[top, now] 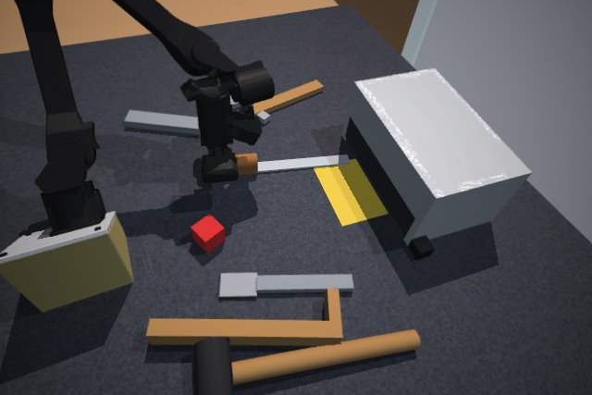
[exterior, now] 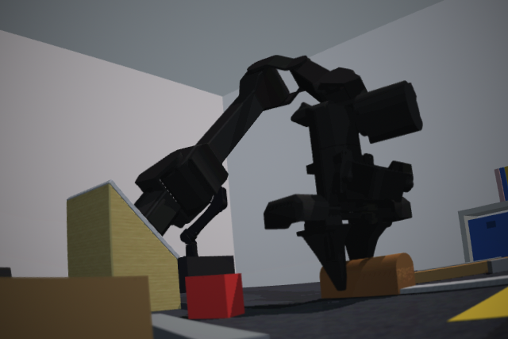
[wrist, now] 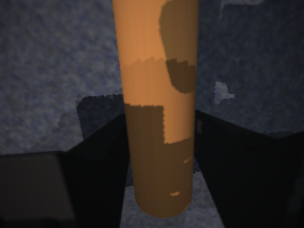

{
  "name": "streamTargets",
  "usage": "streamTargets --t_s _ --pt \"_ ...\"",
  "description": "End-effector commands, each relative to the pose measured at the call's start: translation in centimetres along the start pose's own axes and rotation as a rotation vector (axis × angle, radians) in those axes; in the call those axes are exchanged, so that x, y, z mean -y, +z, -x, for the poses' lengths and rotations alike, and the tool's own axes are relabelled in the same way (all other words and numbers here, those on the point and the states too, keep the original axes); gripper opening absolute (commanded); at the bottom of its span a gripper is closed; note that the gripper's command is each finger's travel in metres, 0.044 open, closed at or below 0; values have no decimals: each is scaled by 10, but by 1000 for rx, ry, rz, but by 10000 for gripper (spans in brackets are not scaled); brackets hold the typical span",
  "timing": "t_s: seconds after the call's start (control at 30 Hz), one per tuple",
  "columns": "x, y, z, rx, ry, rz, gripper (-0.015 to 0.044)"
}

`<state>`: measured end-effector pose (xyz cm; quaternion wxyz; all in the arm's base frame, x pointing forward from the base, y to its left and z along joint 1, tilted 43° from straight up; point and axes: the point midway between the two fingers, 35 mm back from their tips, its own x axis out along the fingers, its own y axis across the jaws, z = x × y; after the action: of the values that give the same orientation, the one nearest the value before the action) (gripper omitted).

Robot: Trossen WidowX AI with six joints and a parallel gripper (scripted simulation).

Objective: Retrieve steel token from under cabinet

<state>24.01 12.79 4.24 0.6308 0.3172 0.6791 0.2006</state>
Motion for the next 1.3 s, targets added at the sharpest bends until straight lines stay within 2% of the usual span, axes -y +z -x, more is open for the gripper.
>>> streamTargets --t_s 0.0,0.33,0.57,0.6,0.73,0.83,1.27 --pt "8 -1 1 0 1 -2 0" --pt "19 -2 1 -1 2 15 0" --pt "16 -2 1 -3 -2 20 184" --pt "16 -2 1 -3 -2 20 200" --pt "15 -2 1 -3 -2 20 200" --pt "16 -2 1 -1 2 20 270" --pt "16 -3 -2 -1 2 21 270"
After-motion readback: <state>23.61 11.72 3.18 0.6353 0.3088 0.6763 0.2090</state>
